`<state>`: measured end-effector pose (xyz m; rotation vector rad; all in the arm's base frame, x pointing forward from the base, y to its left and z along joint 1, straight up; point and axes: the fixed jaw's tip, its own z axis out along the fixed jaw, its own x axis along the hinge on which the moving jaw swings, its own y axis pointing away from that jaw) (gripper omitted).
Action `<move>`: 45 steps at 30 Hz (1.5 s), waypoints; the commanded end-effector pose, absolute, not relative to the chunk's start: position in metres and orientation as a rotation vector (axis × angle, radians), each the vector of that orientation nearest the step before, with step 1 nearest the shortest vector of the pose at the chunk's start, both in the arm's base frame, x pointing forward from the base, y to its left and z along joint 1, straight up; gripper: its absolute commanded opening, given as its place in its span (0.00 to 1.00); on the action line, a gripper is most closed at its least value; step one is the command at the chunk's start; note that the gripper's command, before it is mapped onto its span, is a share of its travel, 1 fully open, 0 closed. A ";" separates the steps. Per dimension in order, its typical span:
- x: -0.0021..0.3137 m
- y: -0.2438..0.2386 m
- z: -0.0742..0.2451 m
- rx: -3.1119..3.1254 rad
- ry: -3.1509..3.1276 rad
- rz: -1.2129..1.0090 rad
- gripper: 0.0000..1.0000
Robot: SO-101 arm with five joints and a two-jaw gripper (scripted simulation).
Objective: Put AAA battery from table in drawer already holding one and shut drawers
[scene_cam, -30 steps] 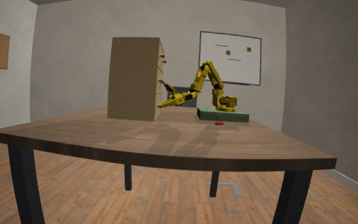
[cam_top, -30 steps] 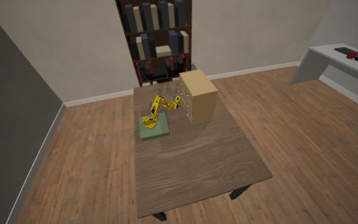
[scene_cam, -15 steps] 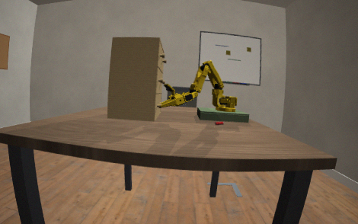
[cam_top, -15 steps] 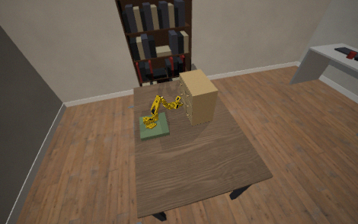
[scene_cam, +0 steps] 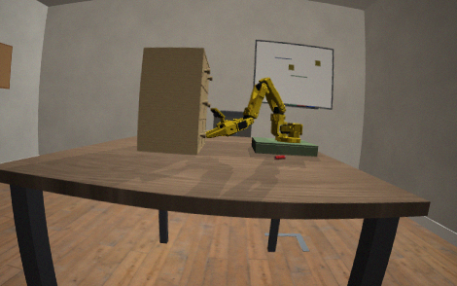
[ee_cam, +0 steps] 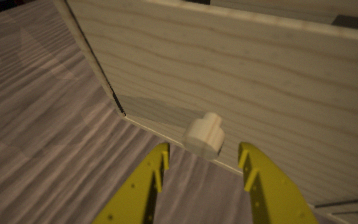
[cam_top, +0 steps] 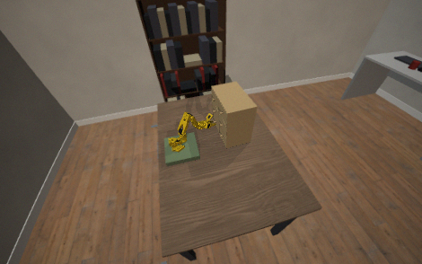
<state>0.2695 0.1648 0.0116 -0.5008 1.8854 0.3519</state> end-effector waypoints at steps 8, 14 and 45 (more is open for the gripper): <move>0.245 0.164 0.015 -0.543 1.859 0.375 0.21; 0.236 0.163 0.016 -0.560 1.856 0.383 0.21; 0.229 0.163 0.029 -0.619 1.974 0.356 0.21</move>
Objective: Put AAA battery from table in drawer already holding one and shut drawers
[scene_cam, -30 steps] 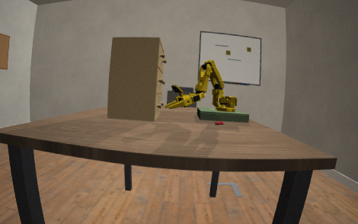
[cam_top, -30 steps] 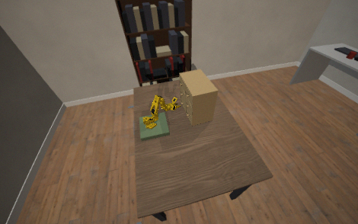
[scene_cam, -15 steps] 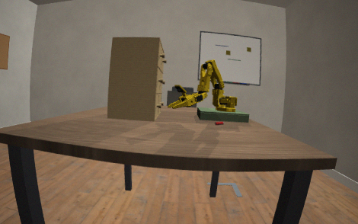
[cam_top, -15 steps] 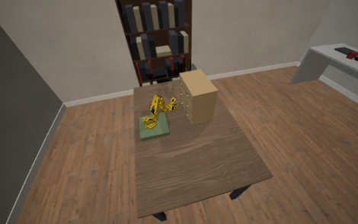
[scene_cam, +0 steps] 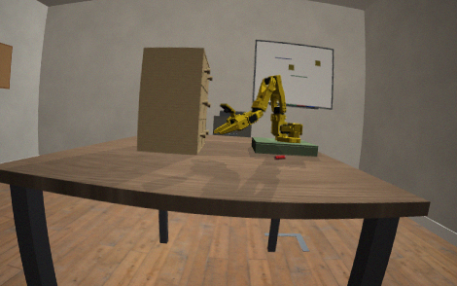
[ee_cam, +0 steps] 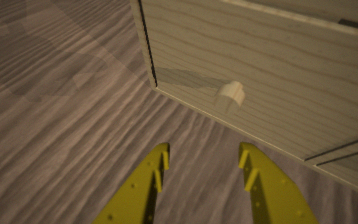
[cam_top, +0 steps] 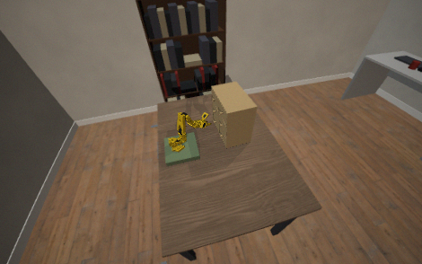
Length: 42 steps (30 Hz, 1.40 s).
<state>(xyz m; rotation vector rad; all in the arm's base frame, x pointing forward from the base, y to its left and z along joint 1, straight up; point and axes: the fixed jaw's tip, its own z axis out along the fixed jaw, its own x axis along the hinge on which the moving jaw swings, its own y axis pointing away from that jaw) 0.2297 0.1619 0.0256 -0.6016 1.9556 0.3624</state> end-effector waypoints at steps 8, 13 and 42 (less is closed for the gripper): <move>0.227 0.161 0.036 -0.638 2.031 0.339 0.21; 0.224 0.159 0.042 -0.652 2.072 0.326 0.21; 0.192 0.135 0.071 -0.720 2.276 0.262 0.21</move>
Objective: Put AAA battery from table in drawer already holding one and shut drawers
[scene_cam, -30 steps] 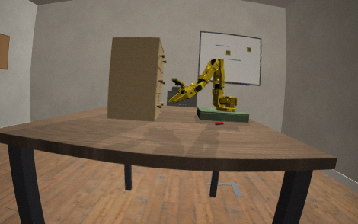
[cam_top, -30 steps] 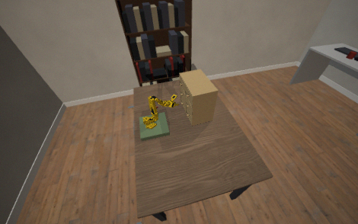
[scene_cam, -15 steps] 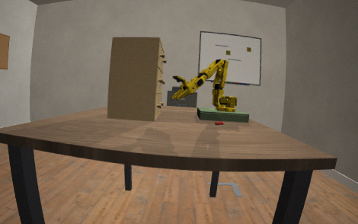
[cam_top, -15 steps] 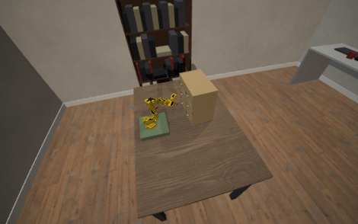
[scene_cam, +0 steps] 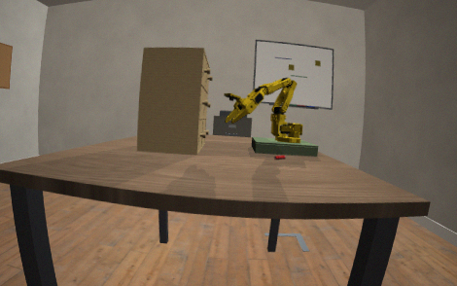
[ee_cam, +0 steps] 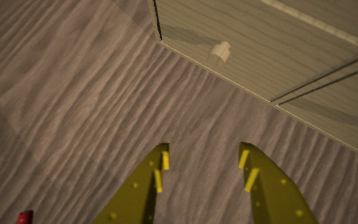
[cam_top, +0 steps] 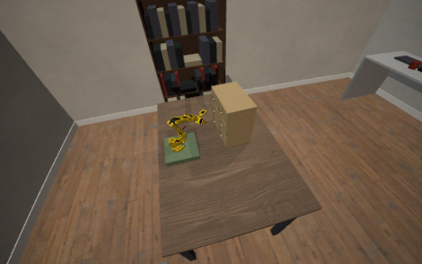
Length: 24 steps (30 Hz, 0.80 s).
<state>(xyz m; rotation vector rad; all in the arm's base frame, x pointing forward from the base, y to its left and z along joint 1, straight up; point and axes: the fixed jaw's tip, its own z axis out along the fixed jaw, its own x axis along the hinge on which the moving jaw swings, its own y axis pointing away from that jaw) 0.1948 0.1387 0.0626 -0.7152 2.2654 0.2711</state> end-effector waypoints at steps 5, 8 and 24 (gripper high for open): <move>0.182 0.128 0.076 -0.734 2.316 0.249 0.21; 0.175 0.124 0.079 -0.742 2.341 0.240 0.21; 0.140 0.100 0.089 -0.781 2.454 0.202 0.21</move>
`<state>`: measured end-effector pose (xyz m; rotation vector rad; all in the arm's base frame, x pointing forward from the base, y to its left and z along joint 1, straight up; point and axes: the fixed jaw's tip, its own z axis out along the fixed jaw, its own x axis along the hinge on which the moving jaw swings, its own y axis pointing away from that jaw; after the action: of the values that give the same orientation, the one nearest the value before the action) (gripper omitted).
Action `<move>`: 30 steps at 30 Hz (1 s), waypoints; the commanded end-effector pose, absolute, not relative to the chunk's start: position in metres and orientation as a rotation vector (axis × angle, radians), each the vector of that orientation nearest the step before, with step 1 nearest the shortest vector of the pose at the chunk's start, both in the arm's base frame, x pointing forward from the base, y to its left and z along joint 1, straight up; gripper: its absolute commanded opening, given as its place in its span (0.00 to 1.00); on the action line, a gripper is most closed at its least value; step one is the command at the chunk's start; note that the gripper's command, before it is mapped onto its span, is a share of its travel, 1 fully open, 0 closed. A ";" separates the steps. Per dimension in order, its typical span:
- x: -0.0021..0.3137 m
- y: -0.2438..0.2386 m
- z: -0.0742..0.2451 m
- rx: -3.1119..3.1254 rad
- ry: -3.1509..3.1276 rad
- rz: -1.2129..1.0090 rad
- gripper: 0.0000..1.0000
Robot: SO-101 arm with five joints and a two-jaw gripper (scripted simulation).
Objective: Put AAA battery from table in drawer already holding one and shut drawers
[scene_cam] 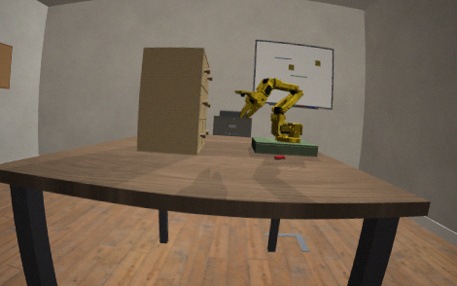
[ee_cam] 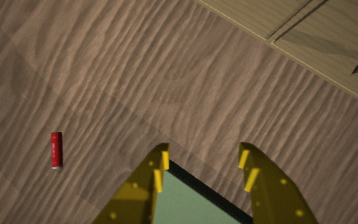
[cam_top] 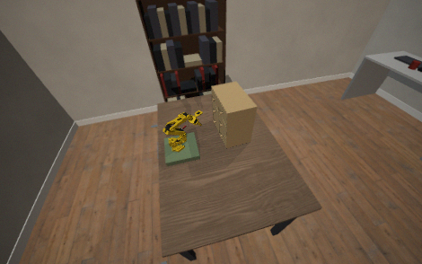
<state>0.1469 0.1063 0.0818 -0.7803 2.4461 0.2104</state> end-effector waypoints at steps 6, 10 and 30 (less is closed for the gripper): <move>0.129 0.092 0.090 -0.792 2.486 0.191 0.21; 0.122 0.088 0.091 -0.799 2.507 0.184 0.21; 0.122 0.088 0.091 -0.799 2.507 0.184 0.21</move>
<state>0.1208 0.0884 0.0876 -0.8052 2.5199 0.1831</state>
